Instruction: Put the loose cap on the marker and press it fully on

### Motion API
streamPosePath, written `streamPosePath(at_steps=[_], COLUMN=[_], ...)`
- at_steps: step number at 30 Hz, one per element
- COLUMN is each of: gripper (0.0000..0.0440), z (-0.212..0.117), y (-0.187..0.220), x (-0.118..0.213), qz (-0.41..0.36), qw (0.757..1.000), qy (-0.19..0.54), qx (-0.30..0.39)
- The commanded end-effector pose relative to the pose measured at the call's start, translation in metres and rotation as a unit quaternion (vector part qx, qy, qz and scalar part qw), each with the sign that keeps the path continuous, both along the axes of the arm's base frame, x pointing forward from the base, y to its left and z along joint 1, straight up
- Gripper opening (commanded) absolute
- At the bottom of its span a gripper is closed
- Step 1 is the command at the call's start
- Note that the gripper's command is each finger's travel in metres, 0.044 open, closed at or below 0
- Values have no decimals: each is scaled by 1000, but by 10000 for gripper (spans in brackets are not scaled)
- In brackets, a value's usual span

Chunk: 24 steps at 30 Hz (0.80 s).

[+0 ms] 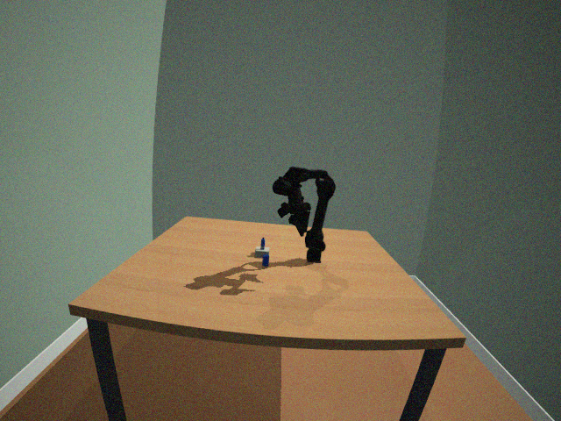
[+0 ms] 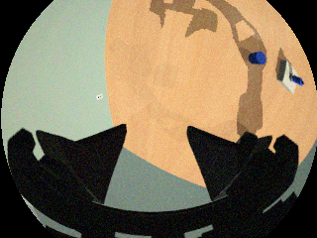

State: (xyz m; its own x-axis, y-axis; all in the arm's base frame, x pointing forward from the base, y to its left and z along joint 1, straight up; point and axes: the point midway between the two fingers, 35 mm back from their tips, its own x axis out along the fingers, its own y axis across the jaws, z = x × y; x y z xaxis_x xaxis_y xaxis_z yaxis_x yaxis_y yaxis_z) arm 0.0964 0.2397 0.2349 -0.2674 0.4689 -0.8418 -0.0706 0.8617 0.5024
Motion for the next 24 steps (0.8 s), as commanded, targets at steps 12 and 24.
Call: streamPosePath(at_steps=[12, 24], gripper=[331, 329], z=[-19, -33], y=[-7, -21], x=[41, 71], qz=[-31, -57], qw=[998, 995], qy=[-10, -17], qx=[-46, -84])
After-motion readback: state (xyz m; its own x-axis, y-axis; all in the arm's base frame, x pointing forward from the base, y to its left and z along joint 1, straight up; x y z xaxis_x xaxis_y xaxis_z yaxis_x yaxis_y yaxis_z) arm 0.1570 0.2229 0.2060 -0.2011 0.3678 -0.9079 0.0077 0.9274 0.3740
